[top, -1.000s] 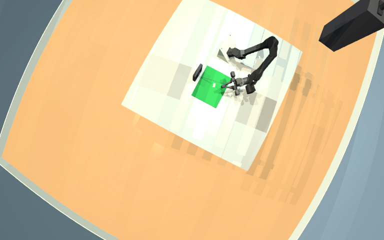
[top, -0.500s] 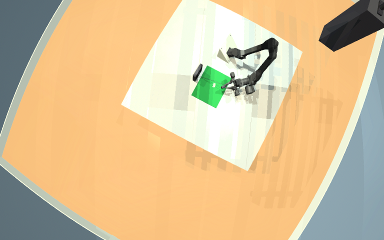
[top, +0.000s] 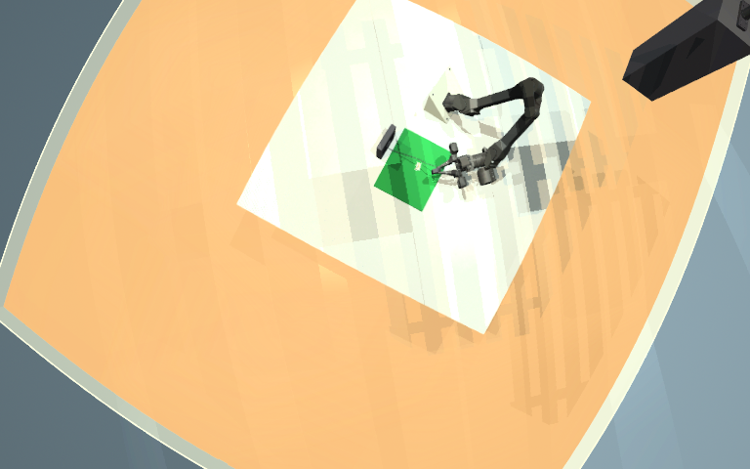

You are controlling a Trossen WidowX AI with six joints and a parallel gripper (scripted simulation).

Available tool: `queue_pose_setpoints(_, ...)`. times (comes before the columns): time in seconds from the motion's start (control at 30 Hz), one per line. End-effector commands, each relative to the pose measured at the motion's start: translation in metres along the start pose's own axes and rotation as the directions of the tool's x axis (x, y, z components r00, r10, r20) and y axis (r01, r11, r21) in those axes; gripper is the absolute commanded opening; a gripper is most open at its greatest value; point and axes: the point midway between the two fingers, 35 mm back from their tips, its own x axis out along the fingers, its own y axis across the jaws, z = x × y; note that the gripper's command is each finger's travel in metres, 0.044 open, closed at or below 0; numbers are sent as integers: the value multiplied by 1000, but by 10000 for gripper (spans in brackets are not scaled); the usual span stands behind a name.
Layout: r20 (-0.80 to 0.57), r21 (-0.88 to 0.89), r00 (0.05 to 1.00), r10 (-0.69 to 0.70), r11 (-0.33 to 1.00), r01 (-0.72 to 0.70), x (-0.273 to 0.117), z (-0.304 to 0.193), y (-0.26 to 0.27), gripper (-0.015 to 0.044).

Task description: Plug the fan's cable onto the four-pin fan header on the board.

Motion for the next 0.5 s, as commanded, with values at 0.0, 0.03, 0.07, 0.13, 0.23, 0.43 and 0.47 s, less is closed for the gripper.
queue_pose_setpoints(0.0, 5, 6, 1000, 2, 1000, -2, 1, -3, 0, 0)
queue_pose_setpoints(0.03, 5, 6, 1000, 2, 1000, -2, 1, -4, 0, 0)
queue_pose_setpoints(0.07, 5, 6, 1000, 2, 1000, -2, 1, -5, 0, 0)
queue_pose_setpoints(0.13, 5, 6, 1000, 2, 1000, -2, 1, -7, 0, 0)
queue_pose_setpoints(0.23, 5, 6, 1000, 2, 1000, -2, 2, -9, 0, 0)
queue_pose_setpoints(0.43, 4, 6, 1000, 2, 1000, -2, 3, -14, 0, 0)
queue_pose_setpoints(0.47, 4, 6, 1000, 2, 1000, -2, 3, -15, 0, 0)
